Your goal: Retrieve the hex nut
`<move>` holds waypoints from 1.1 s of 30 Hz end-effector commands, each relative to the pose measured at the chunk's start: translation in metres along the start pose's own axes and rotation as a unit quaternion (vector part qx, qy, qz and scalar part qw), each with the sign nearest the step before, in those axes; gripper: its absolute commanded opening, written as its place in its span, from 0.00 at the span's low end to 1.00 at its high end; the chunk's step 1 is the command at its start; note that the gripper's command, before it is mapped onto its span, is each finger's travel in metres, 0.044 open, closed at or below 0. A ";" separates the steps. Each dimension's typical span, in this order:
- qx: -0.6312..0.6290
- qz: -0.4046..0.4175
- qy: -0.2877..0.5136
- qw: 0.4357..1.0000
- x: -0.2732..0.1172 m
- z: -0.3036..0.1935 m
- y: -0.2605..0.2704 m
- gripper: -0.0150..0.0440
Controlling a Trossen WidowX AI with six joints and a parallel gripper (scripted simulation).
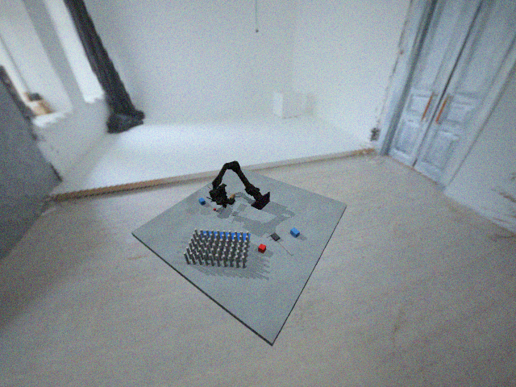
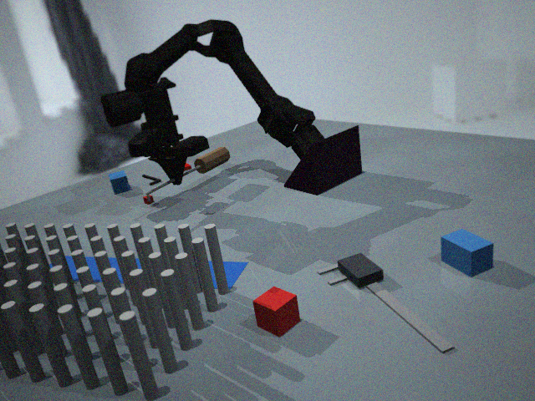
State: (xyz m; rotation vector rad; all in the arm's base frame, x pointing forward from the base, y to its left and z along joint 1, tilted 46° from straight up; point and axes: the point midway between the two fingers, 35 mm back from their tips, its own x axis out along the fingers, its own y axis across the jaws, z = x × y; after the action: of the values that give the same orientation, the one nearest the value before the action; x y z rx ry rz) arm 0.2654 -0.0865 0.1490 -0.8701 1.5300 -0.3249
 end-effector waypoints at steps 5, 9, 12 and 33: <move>-0.151 -0.008 0.004 0.989 0.000 0.007 0.015 0.25; -0.219 -0.012 0.005 0.976 -0.001 0.010 0.022 0.25; -0.270 -0.014 0.006 0.963 -0.001 0.012 0.027 0.25; -0.392 -0.020 0.009 0.920 0.003 0.018 0.040 0.25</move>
State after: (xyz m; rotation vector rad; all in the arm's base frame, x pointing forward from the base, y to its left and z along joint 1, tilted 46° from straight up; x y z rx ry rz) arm 0.2688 -0.0540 0.1195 -1.5113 1.6719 0.2915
